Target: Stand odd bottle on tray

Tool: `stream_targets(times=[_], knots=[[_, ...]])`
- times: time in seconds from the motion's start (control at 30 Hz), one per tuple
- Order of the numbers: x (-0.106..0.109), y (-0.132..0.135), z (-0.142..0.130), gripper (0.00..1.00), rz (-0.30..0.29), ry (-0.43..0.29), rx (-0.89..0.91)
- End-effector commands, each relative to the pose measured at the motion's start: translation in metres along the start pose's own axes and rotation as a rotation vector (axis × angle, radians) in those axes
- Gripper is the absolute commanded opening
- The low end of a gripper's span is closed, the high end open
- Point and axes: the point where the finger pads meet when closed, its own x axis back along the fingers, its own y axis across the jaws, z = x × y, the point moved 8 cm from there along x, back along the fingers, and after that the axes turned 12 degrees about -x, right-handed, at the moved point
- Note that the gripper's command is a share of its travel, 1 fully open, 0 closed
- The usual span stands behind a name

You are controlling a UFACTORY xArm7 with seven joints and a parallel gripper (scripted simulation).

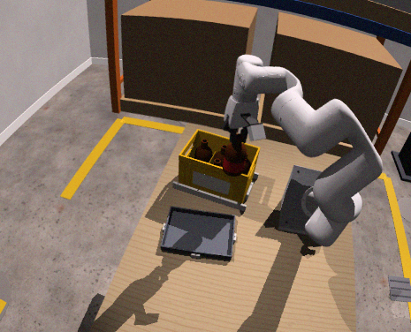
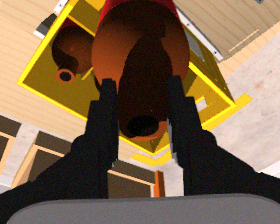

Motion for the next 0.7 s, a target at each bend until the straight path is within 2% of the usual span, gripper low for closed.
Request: stream_targets(times=[0.0,0.67], knots=[[0.002,0.008,0.007,0.0,-0.002,-0.005,0.0],[0.002,0.038,0.036,0.0,-0.002,-0.005,0.0]])
